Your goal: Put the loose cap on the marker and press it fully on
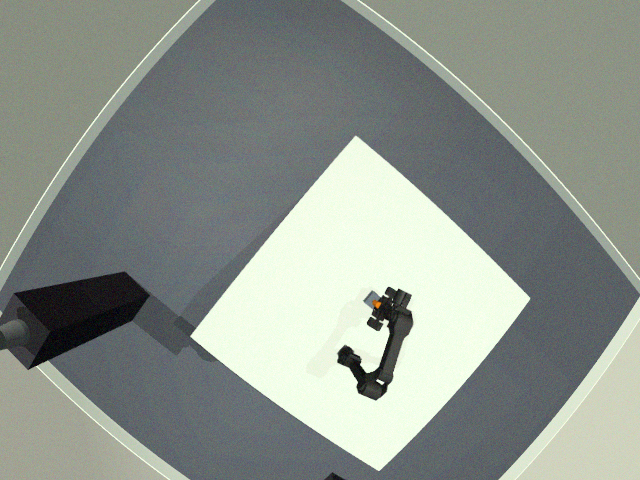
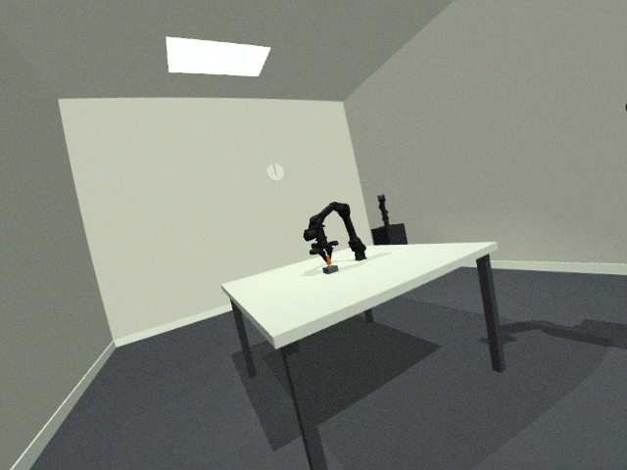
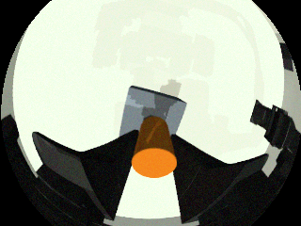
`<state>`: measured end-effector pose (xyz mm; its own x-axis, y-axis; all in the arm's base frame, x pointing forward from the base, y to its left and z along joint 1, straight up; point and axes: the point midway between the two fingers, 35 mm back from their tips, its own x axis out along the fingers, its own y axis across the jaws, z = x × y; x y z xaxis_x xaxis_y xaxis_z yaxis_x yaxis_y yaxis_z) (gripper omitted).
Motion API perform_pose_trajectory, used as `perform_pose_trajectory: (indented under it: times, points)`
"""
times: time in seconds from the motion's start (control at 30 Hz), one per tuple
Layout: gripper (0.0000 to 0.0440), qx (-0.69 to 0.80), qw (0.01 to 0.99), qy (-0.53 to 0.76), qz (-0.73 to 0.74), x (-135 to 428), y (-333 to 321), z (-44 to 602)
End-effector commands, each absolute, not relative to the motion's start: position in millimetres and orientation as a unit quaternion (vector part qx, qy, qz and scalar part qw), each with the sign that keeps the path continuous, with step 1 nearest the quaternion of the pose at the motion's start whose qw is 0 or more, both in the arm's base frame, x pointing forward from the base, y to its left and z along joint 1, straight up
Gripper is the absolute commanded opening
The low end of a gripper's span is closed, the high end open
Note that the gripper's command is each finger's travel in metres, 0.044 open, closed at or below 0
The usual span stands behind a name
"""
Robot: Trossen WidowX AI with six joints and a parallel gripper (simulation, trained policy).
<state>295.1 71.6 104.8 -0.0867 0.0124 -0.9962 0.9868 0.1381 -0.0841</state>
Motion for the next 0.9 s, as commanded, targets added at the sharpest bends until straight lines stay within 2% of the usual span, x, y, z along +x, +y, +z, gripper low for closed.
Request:
perform_pose_trajectory:
  times: [0.0,0.77,0.87]
  points:
    - [0.0106,0.425,0.500,0.565,-0.499,289.0,66.0,87.5]
    - [0.0141,0.422,0.506,0.568,-0.494,289.8,65.2,85.6]
    - [0.0167,0.416,0.499,0.575,-0.497,283.2,65.1,83.3]
